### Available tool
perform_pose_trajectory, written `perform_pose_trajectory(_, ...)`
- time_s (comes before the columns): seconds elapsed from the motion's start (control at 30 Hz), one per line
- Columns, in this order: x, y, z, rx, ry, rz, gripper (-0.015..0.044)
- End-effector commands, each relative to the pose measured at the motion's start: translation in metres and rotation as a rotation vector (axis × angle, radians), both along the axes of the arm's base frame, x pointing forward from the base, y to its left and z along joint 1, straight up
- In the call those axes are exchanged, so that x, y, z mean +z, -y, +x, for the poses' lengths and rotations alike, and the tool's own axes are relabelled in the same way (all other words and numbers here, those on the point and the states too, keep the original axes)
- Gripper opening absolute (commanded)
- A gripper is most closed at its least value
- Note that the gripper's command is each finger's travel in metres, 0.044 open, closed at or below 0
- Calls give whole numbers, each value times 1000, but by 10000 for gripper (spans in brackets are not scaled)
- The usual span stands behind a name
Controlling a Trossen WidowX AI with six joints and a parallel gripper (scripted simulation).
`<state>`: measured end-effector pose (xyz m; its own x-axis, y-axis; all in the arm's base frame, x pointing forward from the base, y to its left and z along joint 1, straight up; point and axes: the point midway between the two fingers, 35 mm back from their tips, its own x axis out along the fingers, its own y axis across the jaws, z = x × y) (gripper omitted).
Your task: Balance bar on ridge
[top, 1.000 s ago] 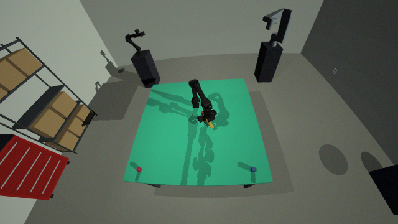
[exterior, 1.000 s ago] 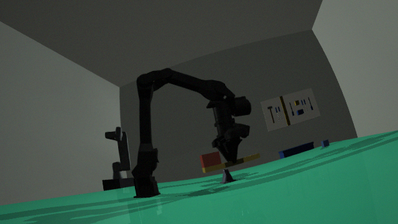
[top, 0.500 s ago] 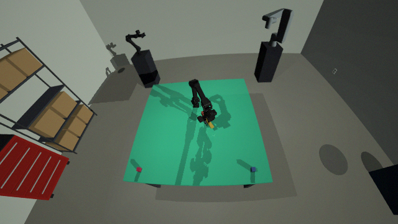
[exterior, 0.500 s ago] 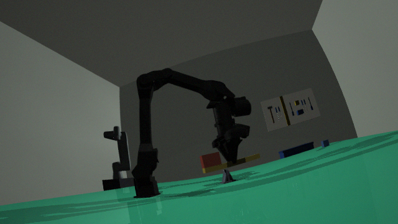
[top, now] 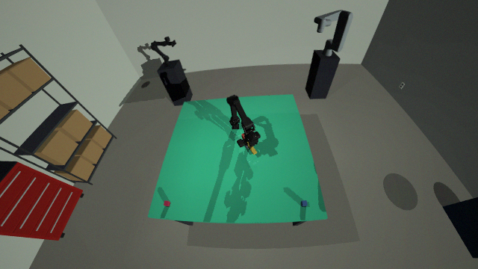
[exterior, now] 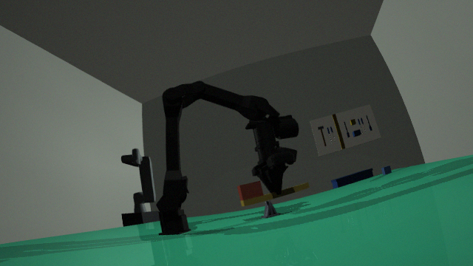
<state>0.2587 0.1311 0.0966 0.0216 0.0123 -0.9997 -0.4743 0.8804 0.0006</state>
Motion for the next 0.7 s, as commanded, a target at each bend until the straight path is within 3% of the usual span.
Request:
perform_pose_trajectory(0.0, -1, 0, 0, -4, 1, -1, 0)
perform_pose_trajectory(0.67, -2, 0, 0, -4, 1, -1, 0)
